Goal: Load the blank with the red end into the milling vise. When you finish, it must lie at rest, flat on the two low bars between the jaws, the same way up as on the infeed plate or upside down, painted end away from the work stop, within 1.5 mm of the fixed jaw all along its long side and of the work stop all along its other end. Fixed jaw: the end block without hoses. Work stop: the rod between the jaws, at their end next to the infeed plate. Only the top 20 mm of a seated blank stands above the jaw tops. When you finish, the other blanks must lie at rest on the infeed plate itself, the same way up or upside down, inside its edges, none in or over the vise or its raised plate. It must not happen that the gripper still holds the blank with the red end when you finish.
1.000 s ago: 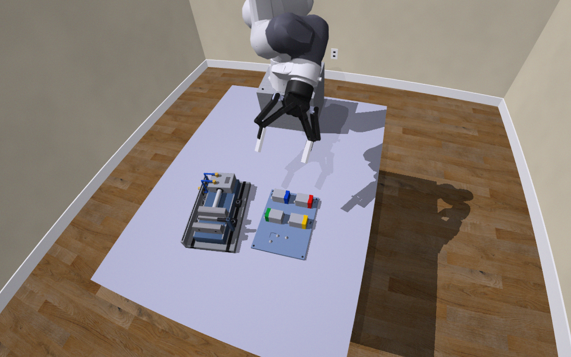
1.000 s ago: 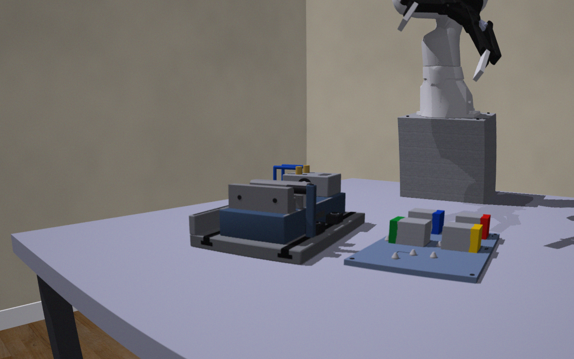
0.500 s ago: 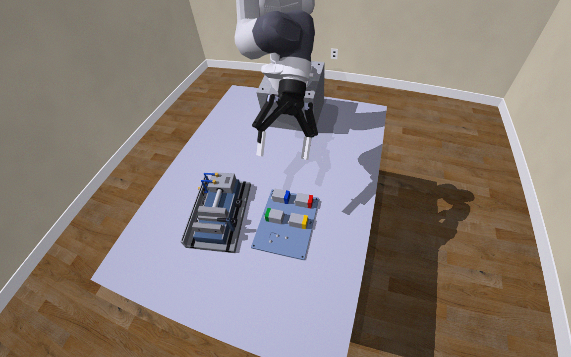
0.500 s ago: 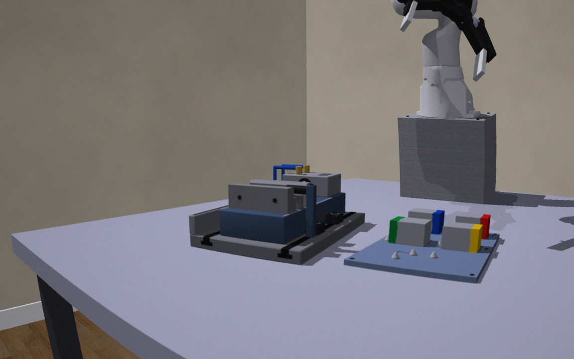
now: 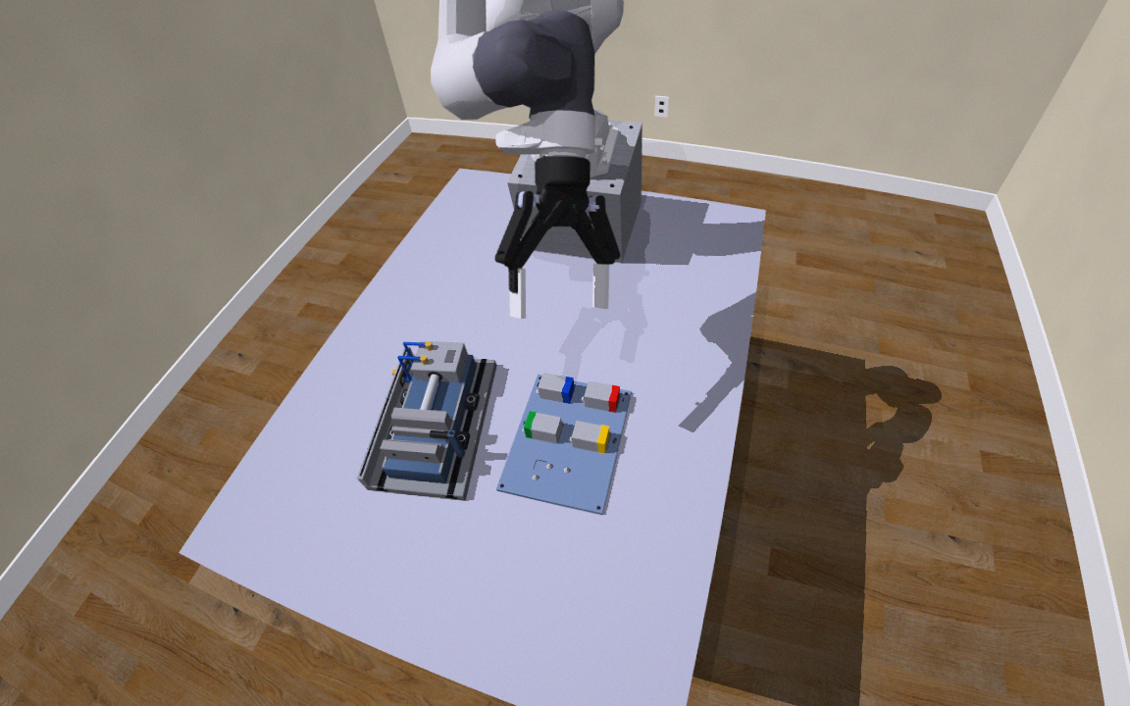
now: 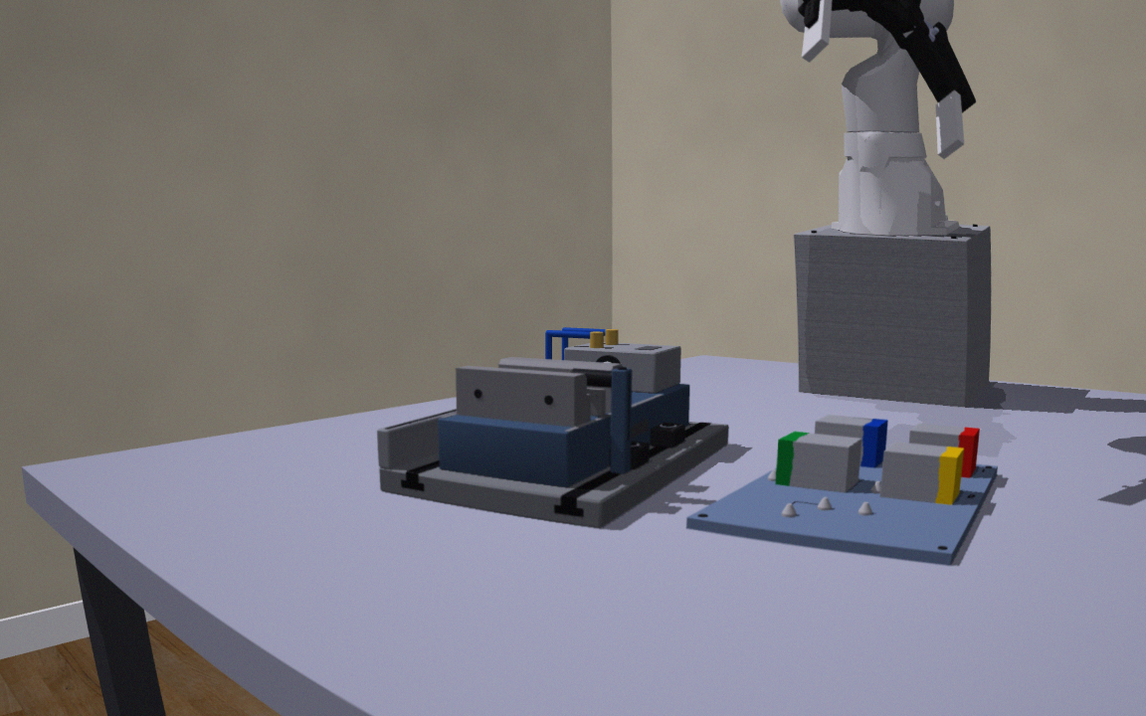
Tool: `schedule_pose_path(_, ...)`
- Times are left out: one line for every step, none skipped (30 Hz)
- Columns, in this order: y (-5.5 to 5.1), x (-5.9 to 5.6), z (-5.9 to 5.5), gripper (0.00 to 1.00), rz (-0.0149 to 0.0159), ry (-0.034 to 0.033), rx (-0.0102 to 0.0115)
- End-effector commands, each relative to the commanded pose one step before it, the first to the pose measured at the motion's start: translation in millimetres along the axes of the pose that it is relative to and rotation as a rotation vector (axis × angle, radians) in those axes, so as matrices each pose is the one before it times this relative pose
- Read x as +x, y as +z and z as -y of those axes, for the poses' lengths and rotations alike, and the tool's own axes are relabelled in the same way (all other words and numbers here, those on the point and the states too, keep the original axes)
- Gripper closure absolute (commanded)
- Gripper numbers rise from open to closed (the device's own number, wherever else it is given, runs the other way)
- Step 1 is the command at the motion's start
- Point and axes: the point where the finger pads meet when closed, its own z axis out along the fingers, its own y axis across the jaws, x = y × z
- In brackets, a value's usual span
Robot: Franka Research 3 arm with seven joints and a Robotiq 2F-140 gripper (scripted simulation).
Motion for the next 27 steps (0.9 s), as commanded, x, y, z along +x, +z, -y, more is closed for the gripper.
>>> schedule_pose_path(-2.41, 1.23, -8.82, 0.00, -0.07428, -0.02779, -0.02273)
schedule_pose_path(0.00, 0.00, 0.00, 0.00, 0.00000, 0.00000, 0.00000)
schedule_pose_path(0.00, 0.00, 0.00, 0.00, 0.00000, 0.00000, 0.00000)
schedule_pose_path(1.07, -0.23, 4.37, 0.00, 0.05685, -0.00954, -0.02139)
schedule_pose_path(-0.43, 0.48, -0.86, 0.00, -0.01610, -0.03047, -0.03047)
schedule_pose_path(-0.39, 0.46, -0.88, 0.00, -0.01610, -0.03047, -0.03047)
schedule_pose_path(-0.36, 0.44, -0.91, 0.00, -0.01610, -0.03047, -0.03047)
schedule_pose_path(-0.32, 0.41, -0.93, 0.00, -0.01610, -0.03047, -0.03047)
schedule_pose_path(0.00, 0.00, 0.00, 0.00, 0.00000, 0.00000, 0.00000)
schedule_pose_path(0.00, 0.00, 0.00, 0.00, 0.00000, 0.00000, 0.00000)
schedule_pose_path(0.00, 0.00, 0.00, 0.00, 0.00000, 0.00000, 0.00000)
schedule_pose_path(0.00, 0.00, 0.00, 0.00, 0.00000, 0.00000, 0.00000)
schedule_pose_path(0.00, 0.00, 0.00, 0.00, 0.00000, 0.00000, 0.00000)
schedule_pose_path(0.00, 0.00, 0.00, 0.00, 0.00000, 0.00000, 0.00000)
schedule_pose_path(0.00, 0.00, 0.00, 0.00, 0.00000, 0.00000, 0.00000)
schedule_pose_path(0.00, 0.00, 0.00, 0.00, 0.00000, 0.00000, 0.00000)
schedule_pose_path(0.00, 0.00, 0.00, 0.00, 0.00000, 0.00000, 0.00000)
schedule_pose_path(0.00, 0.00, 0.00, 0.00, 0.00000, 0.00000, 0.00000)
schedule_pose_path(0.00, 0.00, 0.00, 0.00, 0.00000, 0.00000, 0.00000)
schedule_pose_path(0.00, 0.00, 0.00, 0.00, 0.00000, 0.00000, 0.00000)
schedule_pose_path(1.00, -0.68, 3.90, 0.00, 0.03812, -0.01994, -0.02259)
schedule_pose_path(-0.43, 0.53, -0.82, 0.00, -0.01906, -0.02892, -0.03027)
schedule_pose_path(-0.39, 0.52, -0.85, 0.00, -0.01906, -0.02892, -0.03027)
schedule_pose_path(-0.36, 0.50, -0.87, 0.00, -0.01906, -0.02892, -0.03027)
schedule_pose_path(-0.32, 0.48, -0.90, 0.00, -0.01906, -0.02892, -0.03027)
schedule_pose_path(0.00, 0.00, 0.00, 0.00, 0.00000, 0.00000, 0.00000)
schedule_pose_path(0.00, 0.00, 0.00, 0.00, 0.00000, 0.00000, 0.00000)
